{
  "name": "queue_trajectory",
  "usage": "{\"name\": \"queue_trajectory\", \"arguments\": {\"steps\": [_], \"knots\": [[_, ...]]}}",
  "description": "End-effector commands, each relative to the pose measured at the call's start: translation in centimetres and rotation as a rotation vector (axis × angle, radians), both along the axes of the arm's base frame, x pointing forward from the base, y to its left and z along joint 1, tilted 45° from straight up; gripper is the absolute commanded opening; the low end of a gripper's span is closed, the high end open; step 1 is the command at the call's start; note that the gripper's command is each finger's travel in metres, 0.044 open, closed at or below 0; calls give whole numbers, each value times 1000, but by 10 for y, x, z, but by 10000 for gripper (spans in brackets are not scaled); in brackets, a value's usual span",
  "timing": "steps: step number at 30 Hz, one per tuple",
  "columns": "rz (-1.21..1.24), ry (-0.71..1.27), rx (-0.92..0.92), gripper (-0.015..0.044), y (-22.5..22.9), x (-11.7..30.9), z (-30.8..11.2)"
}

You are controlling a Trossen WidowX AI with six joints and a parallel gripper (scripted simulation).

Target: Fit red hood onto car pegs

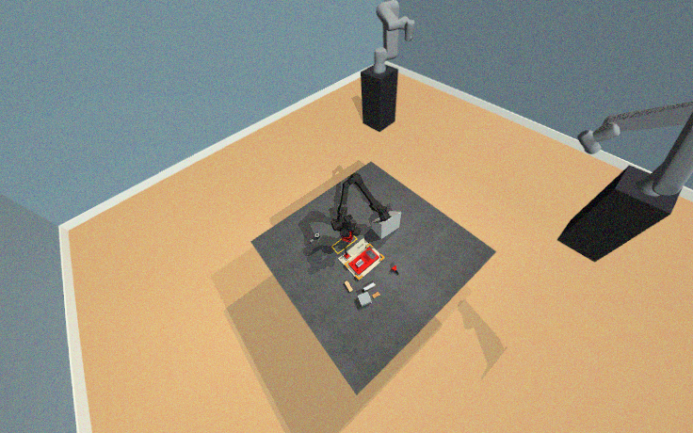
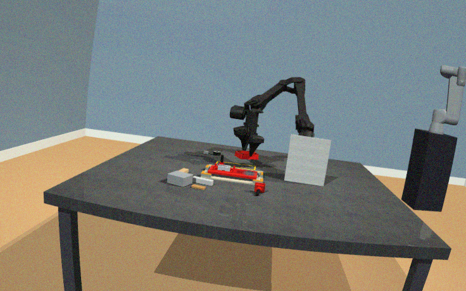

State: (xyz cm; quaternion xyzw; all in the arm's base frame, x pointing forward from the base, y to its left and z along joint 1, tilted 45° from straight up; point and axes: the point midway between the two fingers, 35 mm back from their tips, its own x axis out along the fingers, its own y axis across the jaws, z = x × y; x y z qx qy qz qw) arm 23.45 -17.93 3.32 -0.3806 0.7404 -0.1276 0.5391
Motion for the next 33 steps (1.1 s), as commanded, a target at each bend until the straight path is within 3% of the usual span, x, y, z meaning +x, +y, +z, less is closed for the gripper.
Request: {"name": "queue_trajectory", "arguments": {"steps": [1,13,29,33], "knots": [[2,15,3,0,-11,-5,-14],[2,17,-3,0,-28,-12,-30],[-3,12,-10,420,-29,-11,-28],[-3,11,-7,440,-24,-9,-24]]}}
